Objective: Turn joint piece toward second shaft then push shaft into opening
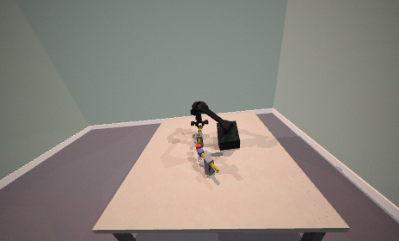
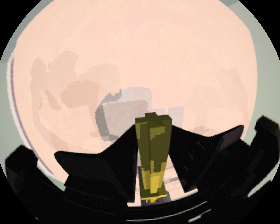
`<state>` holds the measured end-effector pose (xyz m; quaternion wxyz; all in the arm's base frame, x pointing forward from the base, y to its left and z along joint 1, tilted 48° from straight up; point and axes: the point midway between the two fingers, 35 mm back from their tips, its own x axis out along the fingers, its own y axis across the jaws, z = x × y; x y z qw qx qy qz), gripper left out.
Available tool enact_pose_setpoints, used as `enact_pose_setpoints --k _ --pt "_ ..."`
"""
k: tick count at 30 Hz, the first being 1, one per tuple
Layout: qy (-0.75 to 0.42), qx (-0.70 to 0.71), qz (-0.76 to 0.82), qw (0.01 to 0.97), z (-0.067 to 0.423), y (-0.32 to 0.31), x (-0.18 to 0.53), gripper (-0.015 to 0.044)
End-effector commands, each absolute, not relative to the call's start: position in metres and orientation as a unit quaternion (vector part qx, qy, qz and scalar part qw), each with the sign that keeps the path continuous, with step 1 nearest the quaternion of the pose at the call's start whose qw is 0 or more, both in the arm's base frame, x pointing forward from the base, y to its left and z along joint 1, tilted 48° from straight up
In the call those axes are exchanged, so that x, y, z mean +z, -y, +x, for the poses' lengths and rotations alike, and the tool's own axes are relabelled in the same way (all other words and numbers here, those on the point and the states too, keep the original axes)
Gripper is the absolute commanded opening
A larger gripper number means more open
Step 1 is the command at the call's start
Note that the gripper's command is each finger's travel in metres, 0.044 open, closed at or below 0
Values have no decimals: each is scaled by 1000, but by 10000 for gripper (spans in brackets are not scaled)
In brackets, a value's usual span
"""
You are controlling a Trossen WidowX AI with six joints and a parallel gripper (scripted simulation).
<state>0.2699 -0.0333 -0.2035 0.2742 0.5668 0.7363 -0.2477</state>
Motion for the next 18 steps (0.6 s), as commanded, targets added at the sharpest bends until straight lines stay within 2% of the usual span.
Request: enact_pose_setpoints --k 1,8,10,18 --pt "-735 -249 568 273 270 33 -204 102" --pt "-735 -249 568 273 270 33 -204 102" --pt "-735 -249 568 273 270 33 -204 69" --pt "-736 -248 568 274 270 33 -204 67"
